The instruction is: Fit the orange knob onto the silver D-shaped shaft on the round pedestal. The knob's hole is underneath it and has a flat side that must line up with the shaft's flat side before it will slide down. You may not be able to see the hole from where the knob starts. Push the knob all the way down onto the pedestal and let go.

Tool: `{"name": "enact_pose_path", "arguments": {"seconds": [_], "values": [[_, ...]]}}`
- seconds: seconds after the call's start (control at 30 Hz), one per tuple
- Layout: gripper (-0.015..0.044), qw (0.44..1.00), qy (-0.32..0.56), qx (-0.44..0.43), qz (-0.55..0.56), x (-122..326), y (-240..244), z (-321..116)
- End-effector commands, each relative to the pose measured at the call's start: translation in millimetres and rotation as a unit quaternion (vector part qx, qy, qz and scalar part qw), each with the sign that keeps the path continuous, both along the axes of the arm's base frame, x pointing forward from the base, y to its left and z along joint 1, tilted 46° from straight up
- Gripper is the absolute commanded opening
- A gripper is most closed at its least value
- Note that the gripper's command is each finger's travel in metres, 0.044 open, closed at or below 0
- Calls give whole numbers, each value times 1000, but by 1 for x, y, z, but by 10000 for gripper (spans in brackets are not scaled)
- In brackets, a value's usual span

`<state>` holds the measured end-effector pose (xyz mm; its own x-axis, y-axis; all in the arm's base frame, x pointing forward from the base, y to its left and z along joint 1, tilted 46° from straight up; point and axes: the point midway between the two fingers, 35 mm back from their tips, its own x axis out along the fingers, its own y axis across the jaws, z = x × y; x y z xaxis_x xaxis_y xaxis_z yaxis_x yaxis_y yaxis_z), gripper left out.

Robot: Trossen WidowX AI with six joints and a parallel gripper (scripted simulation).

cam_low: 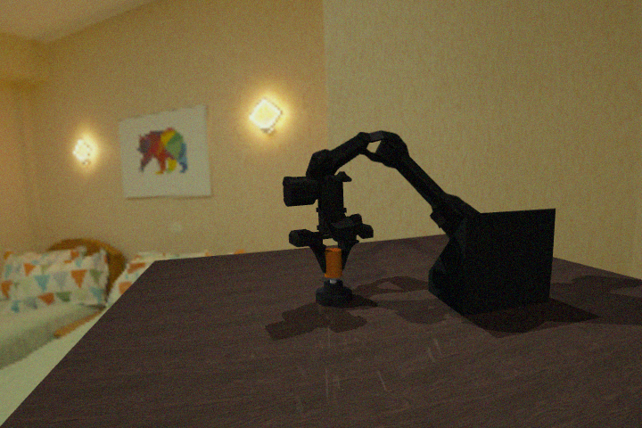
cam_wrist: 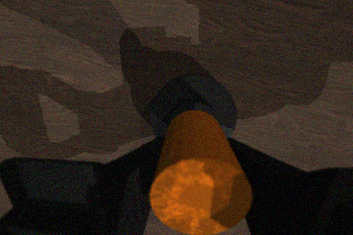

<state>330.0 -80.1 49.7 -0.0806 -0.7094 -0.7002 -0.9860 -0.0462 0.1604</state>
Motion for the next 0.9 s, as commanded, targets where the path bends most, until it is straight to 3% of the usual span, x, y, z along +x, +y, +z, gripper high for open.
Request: {"name": "enact_pose_path", "arguments": {"seconds": [0.0,0.87], "values": [[0,1000,1,-1,2,0,0,0],[0,1000,15,1,15,1,-1,-1]]}}
